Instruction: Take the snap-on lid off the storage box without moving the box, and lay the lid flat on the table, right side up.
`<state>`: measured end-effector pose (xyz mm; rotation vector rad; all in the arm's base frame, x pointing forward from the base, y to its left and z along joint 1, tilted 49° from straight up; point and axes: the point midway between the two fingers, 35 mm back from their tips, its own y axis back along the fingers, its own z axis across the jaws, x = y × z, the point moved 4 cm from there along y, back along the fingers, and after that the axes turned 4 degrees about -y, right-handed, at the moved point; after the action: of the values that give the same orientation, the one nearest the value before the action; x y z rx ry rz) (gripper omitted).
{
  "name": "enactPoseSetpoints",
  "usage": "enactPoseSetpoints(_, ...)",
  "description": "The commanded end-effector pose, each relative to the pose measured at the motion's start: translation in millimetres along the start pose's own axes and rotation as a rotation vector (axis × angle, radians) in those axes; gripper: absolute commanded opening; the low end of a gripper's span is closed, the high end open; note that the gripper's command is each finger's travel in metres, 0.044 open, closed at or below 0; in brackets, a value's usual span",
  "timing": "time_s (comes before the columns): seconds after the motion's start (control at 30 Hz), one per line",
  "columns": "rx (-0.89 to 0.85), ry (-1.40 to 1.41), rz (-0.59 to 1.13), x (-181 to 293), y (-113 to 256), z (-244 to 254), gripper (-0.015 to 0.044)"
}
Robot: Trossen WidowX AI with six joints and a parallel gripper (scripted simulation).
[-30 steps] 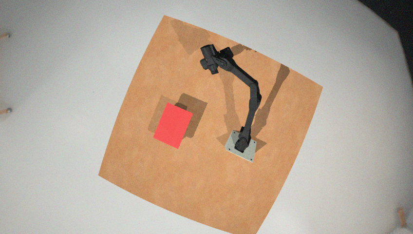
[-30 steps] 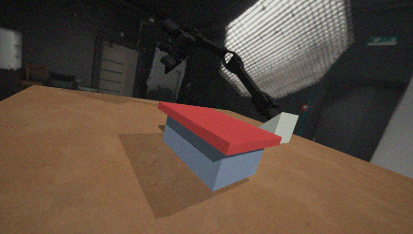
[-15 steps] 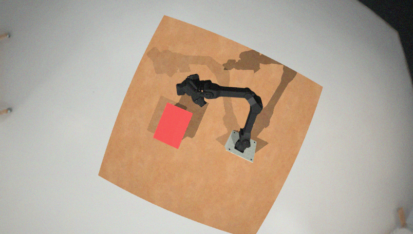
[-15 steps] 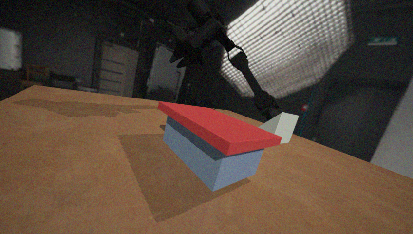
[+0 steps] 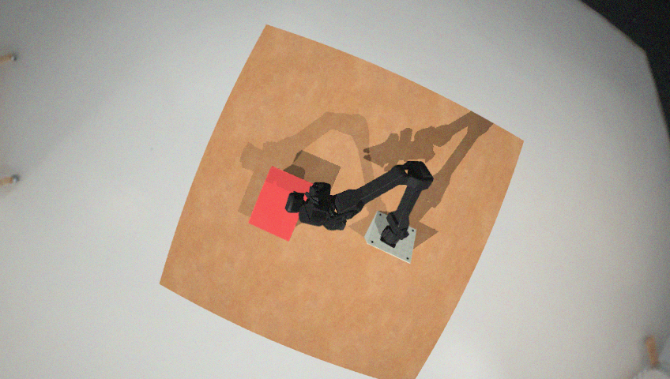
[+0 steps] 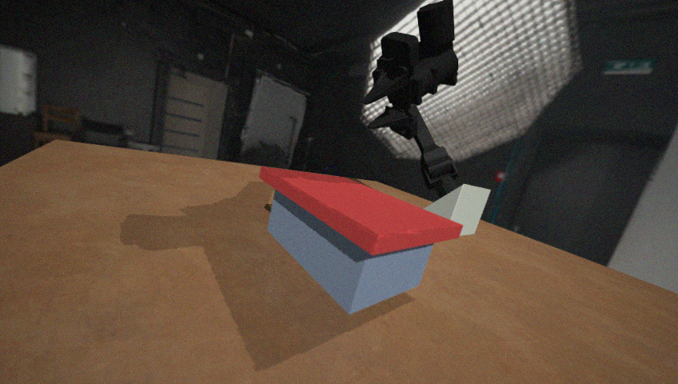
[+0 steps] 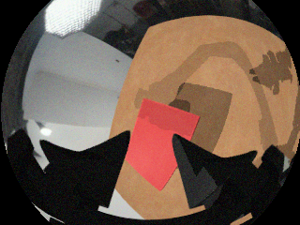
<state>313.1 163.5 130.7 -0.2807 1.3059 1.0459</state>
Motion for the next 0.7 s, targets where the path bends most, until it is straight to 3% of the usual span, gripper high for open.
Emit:
enactPoseSetpoints(0.0, -0.075, -0.154, 0.093, 45.7, 25.9, -32.2, 0.0235)
enactPoseSetpoints(0.1, -0.11, -0.242, 0.156, 69.9, 40.4, -56.1, 0.0235)
enactPoseSetpoints(0.67, -0.11, -0.248, 0.162, 77.3, 28.7, -67.1, 0.0235)
